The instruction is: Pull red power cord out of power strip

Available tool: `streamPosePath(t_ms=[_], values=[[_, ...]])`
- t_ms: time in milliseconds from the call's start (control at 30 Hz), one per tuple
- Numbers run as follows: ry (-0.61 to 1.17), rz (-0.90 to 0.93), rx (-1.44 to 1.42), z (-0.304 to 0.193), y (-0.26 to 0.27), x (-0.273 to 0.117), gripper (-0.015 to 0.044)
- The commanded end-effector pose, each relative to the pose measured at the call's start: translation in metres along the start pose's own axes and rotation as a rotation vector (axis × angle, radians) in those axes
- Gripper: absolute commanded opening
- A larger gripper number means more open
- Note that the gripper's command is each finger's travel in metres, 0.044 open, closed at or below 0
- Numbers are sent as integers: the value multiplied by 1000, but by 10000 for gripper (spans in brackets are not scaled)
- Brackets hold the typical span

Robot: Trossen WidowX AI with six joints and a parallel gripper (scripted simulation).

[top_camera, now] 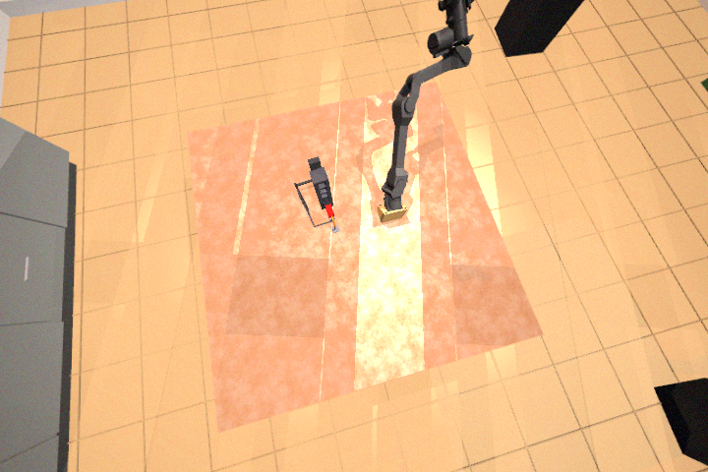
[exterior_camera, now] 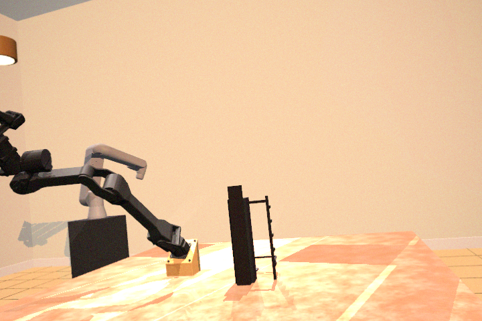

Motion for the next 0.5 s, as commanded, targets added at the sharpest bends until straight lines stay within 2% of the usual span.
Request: streamPosePath(t_ms=[0,267,467], values=[[-2,0,0,0,-1,0,374],[-103,-21,20,-11,-37,1,164],[-192,-68,42,-29,-74,3,160]])
Point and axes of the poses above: the point midway between the two fingers, 35 mm back from their tips, its own x axis out along the fingers, its own y axis across the jaws, z = x × y, the point moved 7 cm from there along -x, back along the fingers, and after that the axes turned 5 degrees about -x, right-handed, at the moved point
